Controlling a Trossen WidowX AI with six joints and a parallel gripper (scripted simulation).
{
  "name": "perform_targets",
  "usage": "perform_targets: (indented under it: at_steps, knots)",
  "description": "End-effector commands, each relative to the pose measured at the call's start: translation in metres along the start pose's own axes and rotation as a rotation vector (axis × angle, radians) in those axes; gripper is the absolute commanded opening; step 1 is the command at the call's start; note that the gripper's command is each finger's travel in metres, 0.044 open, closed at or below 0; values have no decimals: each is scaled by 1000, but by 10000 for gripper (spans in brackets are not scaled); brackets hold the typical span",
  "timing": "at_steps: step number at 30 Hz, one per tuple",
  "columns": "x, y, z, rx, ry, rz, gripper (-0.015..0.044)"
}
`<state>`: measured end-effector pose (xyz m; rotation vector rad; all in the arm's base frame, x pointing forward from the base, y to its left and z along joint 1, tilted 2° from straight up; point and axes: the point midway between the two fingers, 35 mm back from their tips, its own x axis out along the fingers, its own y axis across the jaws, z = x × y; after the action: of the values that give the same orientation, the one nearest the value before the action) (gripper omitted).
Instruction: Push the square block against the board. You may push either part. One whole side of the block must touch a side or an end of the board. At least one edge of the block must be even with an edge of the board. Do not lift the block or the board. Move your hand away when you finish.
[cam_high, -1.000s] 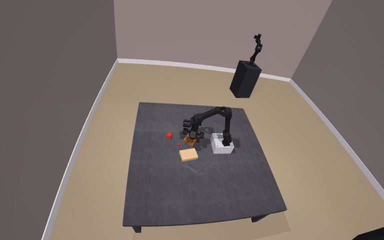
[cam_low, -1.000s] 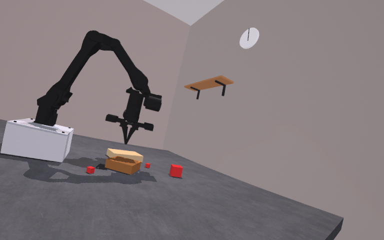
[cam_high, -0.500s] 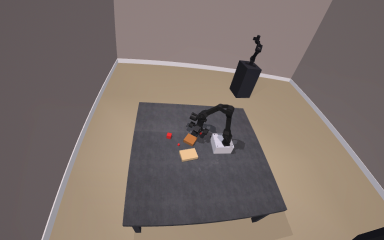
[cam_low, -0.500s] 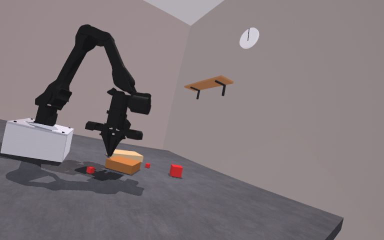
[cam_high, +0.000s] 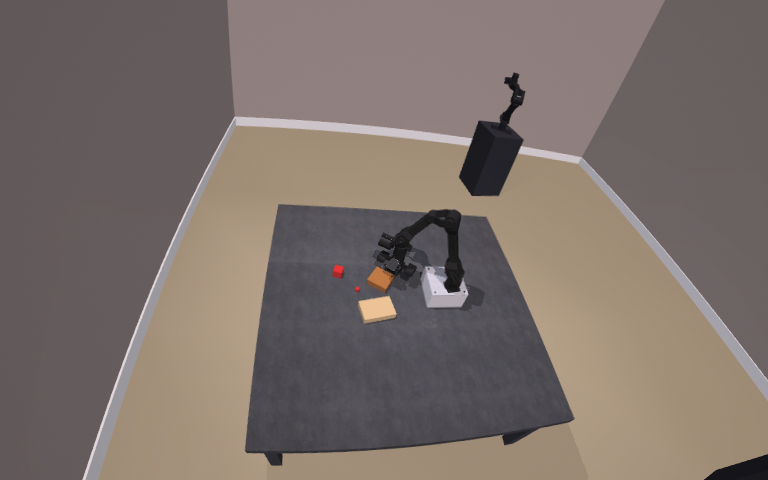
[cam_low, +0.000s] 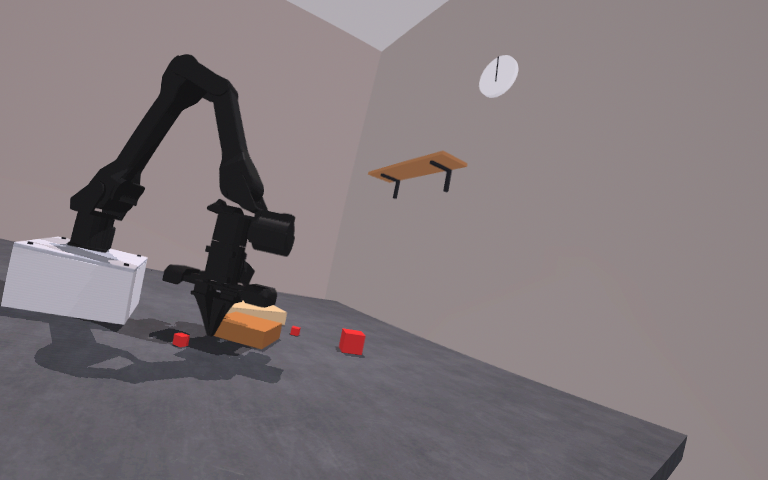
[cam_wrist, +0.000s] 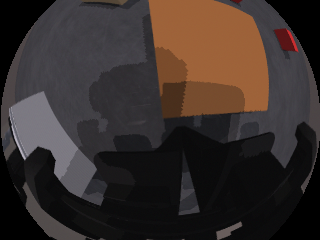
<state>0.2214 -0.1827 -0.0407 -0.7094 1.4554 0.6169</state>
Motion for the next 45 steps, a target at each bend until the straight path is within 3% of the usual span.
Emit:
perform_targets:
  at_steps: [1,45]
  knots:
    - [1,-1,6,3,-2,-3,0]
    - [0,-8,66,3,-7,-3,0]
